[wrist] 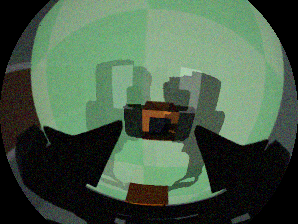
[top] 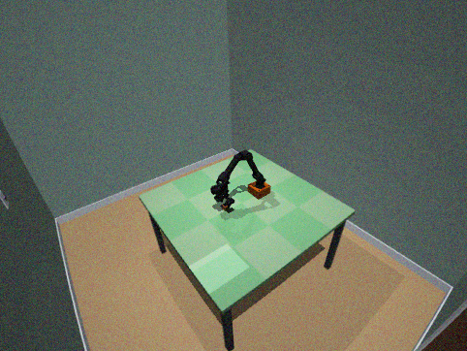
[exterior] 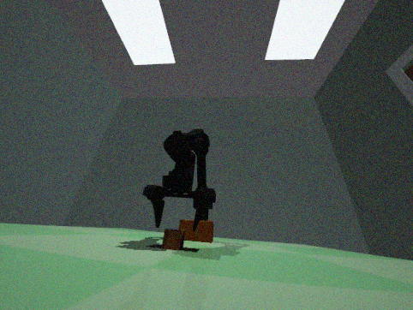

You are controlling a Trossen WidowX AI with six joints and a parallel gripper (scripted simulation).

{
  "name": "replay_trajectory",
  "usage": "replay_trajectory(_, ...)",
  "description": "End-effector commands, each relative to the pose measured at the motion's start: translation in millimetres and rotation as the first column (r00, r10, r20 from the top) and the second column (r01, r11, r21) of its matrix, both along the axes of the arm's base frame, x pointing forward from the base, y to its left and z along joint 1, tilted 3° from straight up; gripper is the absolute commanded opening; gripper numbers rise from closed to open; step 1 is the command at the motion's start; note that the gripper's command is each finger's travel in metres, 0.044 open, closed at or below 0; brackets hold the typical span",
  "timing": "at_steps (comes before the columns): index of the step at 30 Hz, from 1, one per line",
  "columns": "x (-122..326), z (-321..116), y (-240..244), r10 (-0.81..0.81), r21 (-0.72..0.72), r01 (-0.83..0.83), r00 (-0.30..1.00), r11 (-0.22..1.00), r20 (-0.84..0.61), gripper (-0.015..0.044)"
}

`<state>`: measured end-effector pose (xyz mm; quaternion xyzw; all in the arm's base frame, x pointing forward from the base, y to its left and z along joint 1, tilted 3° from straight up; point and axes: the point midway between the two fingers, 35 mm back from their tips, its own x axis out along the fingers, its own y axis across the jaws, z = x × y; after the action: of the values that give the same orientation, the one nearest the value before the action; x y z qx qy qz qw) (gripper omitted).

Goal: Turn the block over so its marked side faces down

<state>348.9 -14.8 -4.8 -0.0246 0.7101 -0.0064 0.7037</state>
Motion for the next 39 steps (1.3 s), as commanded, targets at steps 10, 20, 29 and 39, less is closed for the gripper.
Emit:
replay_trajectory(10,-0.7,-17.8,-1.5,0.004,-0.004,-0.004,1.000,1.000,0.001,0.0440)
replay_trajectory(20,-0.7,-17.8,-1.5,0.004,-0.004,-0.004,1.000,1.000,0.001,0.0177)
replay_trajectory(29,-0.7,-17.8,-1.5,0.004,-0.004,-0.004,1.000,1.000,0.001,0.0118)
replay_trajectory(39,-0.4,-12.9,-1.3,0.004,-0.004,-0.004,1.000,1.000,0.001,0.0012)
